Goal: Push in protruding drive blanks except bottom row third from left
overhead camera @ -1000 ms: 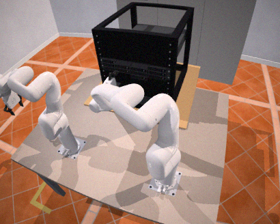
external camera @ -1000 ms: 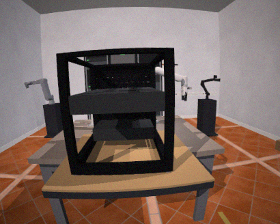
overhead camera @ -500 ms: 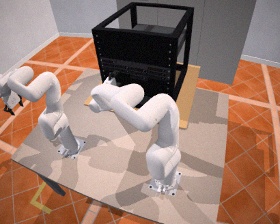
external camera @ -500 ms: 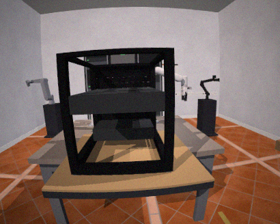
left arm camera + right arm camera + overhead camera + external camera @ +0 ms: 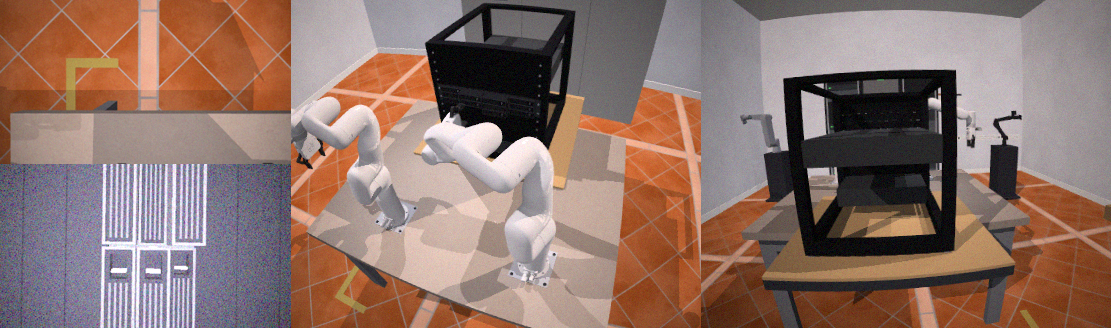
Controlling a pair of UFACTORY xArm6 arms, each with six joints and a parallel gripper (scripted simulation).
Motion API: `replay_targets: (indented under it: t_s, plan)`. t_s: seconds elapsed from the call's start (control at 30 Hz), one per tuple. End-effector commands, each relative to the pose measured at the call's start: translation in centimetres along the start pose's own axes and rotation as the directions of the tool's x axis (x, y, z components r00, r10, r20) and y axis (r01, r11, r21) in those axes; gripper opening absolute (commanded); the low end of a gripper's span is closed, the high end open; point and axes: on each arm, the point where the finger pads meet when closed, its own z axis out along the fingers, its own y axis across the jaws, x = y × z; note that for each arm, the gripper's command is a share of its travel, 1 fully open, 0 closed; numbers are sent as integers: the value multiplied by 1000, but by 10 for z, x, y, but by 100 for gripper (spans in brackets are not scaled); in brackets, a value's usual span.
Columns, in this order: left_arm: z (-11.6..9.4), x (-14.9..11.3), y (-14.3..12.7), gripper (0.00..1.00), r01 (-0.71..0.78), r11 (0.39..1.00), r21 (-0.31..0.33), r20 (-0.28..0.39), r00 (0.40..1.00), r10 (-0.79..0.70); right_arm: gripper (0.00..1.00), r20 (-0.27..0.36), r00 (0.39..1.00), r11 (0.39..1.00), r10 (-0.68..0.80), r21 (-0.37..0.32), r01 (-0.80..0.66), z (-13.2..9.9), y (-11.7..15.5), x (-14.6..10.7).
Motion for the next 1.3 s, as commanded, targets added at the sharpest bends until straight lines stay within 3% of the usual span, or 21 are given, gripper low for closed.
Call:
replay_targets:
  t_s: [0.0,1.27]
  plan:
    - [-2,1,0,100,0,1000,0,-5,1000,0,0,0,1000,1000,4,2,-4,0,-2,0]
    - [-2,1,0,100,0,1000,0,-5,1000,0,0,0,1000,1000,4,2,-4,0,-2,0]
